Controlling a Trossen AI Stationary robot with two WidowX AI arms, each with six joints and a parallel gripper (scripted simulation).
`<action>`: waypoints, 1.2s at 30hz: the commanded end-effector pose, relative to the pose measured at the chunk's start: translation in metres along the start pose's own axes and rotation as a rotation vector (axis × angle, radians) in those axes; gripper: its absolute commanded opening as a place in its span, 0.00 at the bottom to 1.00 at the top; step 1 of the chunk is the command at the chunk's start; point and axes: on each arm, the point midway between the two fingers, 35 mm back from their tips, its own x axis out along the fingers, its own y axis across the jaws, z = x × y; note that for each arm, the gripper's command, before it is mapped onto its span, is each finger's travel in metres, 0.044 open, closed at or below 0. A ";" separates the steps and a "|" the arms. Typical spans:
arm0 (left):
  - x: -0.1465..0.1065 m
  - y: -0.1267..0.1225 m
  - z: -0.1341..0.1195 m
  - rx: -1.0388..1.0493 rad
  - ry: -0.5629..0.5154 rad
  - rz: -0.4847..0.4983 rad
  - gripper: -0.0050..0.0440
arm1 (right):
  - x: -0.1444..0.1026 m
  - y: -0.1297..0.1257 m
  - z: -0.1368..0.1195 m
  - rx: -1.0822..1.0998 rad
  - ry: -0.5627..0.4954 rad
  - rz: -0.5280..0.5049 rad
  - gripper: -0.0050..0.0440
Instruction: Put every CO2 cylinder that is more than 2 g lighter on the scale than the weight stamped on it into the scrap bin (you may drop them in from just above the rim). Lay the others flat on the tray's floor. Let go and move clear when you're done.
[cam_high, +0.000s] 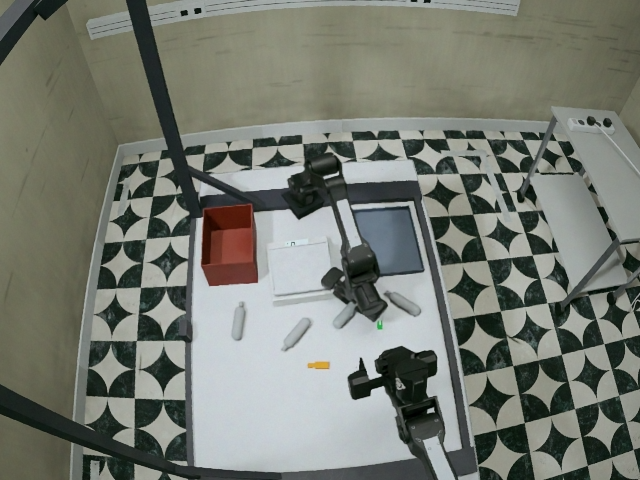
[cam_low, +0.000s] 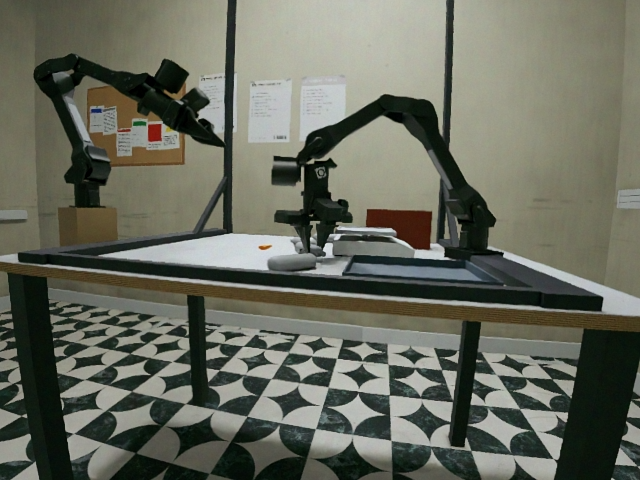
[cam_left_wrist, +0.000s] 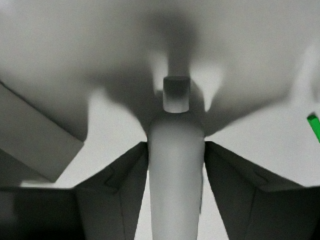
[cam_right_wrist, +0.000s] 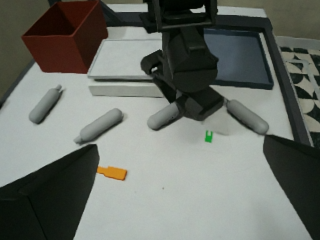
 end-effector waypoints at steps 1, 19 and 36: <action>-0.011 -0.004 -0.002 -0.007 0.015 -0.029 0.37 | -0.003 0.001 0.008 -0.003 -0.020 0.002 1.00; -0.059 -0.006 -0.003 -0.012 0.028 -0.051 0.10 | -0.003 0.001 0.008 -0.003 -0.020 0.002 1.00; -0.130 -0.003 -0.001 -0.012 0.020 -0.037 0.00 | 0.020 0.003 0.028 0.468 -0.033 0.010 1.00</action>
